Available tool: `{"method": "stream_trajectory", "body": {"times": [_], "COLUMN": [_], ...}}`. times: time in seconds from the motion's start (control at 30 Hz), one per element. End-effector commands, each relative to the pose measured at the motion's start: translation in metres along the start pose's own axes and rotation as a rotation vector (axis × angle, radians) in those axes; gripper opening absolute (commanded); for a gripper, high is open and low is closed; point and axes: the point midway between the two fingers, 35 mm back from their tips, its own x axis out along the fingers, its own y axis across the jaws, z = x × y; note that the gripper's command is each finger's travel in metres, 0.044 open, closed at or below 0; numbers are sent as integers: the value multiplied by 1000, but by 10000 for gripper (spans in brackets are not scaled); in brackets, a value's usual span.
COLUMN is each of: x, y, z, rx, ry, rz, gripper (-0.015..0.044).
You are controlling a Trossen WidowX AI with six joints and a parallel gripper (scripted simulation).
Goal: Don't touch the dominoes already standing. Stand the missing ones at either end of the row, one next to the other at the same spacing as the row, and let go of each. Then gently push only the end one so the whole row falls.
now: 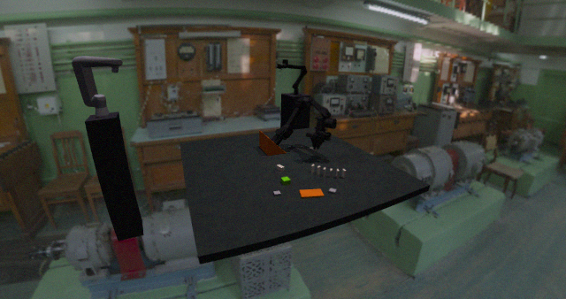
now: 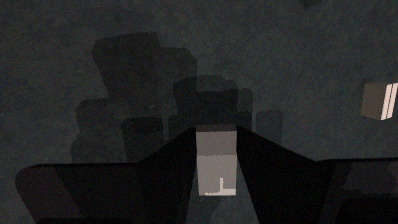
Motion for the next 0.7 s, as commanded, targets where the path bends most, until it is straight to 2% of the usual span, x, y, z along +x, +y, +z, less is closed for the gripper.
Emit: {"method": "stream_trajectory", "body": {"times": [0.0,0.67], "x": [11,35], "y": [-2,15], "z": [2,23], "rx": [-43,-174], "ry": [-61,-484], "rz": [-70,-266], "gripper": [107,107]}}
